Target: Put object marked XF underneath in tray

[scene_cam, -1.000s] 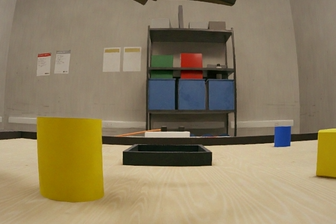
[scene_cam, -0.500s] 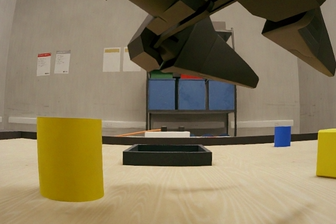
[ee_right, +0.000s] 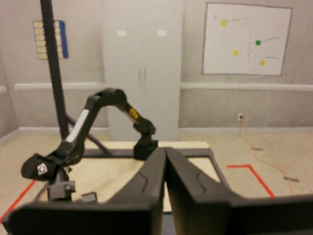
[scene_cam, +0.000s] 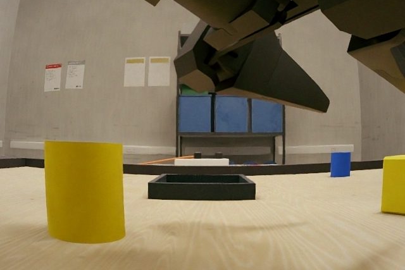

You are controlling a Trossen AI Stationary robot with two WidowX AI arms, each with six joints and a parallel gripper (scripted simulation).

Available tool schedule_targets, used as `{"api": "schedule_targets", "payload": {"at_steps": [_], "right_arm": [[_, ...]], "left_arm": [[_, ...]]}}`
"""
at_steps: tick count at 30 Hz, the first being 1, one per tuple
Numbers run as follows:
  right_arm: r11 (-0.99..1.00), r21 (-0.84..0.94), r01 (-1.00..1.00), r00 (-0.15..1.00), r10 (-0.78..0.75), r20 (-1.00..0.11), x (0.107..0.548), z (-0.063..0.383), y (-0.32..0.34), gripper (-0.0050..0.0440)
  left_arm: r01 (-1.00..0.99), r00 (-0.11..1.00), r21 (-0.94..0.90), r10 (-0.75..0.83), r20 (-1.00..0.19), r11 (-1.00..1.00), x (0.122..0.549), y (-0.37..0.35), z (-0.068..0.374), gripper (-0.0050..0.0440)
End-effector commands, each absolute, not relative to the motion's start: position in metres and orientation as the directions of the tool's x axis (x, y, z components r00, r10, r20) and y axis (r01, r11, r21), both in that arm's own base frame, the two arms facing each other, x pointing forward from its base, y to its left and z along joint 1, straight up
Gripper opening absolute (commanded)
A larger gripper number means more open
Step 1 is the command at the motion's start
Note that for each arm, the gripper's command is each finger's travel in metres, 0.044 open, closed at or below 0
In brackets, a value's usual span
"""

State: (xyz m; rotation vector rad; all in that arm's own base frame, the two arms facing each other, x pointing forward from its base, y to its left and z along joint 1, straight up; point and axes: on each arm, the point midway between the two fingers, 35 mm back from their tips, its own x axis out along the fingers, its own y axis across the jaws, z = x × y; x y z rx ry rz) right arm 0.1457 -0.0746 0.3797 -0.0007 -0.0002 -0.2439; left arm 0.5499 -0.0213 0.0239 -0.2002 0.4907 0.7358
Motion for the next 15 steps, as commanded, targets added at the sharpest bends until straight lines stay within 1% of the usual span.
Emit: {"api": "schedule_targets", "payload": {"at_steps": [1, 9, 15], "right_arm": [[0.970, -0.005, 0.242, 0.970, -0.242, 0.002, 0.146, 0.382, -0.074, -0.0050], [0.970, -0.005, 0.242, 0.970, -0.242, 0.002, 0.146, 0.382, -0.074, -0.0050], [0.970, -0.005, 0.242, 0.970, -0.242, 0.002, 0.146, 0.382, -0.074, -0.0050]], "left_arm": [[-0.689, 0.639, -0.018, 0.595, -0.488, 0.724, 0.563, -0.012, 0.026, 0.0400], [-0.689, 0.638, -0.018, 0.595, -0.488, 0.724, 0.601, 0.024, -0.004, 0.0400], [-0.689, 0.638, -0.017, 0.596, -0.488, 0.724, 0.608, 0.033, -0.011, 0.0400]]}}
